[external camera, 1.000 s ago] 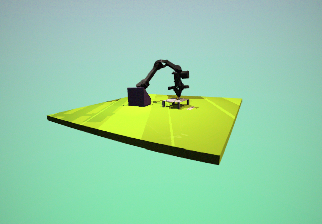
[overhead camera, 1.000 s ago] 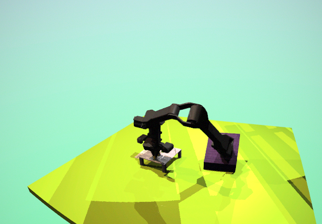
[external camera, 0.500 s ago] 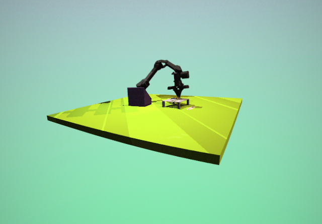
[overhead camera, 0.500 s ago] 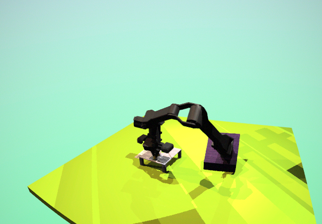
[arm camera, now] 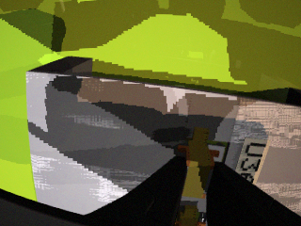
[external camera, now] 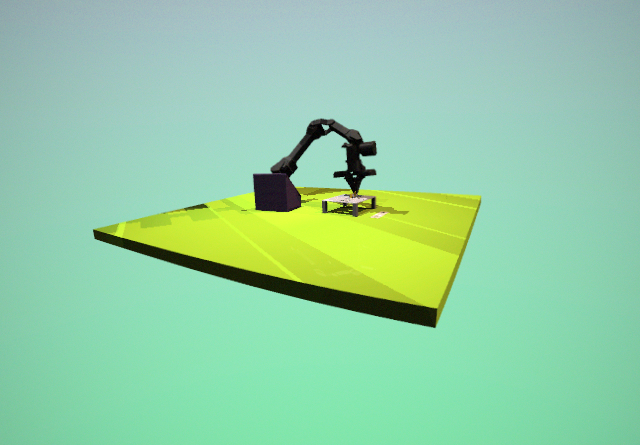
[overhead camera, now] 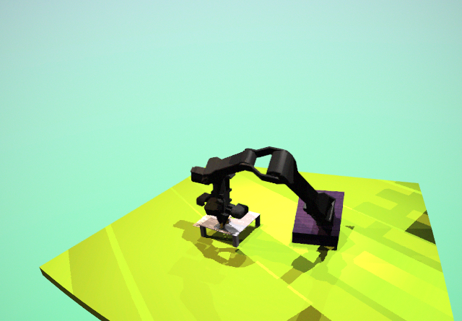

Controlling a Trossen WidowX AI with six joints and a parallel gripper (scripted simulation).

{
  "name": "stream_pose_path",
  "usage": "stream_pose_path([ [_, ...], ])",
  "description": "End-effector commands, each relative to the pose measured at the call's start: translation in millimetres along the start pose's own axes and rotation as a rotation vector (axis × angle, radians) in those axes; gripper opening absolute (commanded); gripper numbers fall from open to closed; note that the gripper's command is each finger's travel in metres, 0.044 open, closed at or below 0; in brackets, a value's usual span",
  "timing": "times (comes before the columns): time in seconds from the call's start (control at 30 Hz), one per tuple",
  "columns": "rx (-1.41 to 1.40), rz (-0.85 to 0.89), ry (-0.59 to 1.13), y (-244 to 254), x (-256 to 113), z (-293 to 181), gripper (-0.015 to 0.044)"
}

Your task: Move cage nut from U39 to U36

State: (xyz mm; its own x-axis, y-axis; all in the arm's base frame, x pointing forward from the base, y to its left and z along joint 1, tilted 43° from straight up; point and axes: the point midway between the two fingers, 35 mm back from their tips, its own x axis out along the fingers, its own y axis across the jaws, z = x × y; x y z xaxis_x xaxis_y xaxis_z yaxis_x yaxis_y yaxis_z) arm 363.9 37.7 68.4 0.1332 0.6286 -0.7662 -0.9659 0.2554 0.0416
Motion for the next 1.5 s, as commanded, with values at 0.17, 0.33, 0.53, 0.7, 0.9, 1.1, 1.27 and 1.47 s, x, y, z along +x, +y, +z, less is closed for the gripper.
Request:
stream_pose_path([
  [0.17,0.001,0.01,-0.002,0.3,2.3,-1.3,0.0026],
  [0.33,0.001,0.015,-0.002,0.1,2.3,-1.3,0.0026],
  [0.53,0.0,0.025,-0.002,-0.5,2.6,-1.4,0.0026],
  [0.7,0.0,0.027,-0.002,-0.5,2.6,-1.4,0.0026],
  [0.9,0.0,0.028,-0.002,-0.6,2.6,-1.4,0.0026],
  [1.1,-0.001,0.035,-0.002,-0.9,2.6,-1.4,0.0026],
  [1.27,-0.001,0.04,-0.002,-1.1,2.7,-1.4,0.0026],
  [1.47,-0.001,0.049,-0.002,-1.5,2.8,-1.5,0.0026],
])
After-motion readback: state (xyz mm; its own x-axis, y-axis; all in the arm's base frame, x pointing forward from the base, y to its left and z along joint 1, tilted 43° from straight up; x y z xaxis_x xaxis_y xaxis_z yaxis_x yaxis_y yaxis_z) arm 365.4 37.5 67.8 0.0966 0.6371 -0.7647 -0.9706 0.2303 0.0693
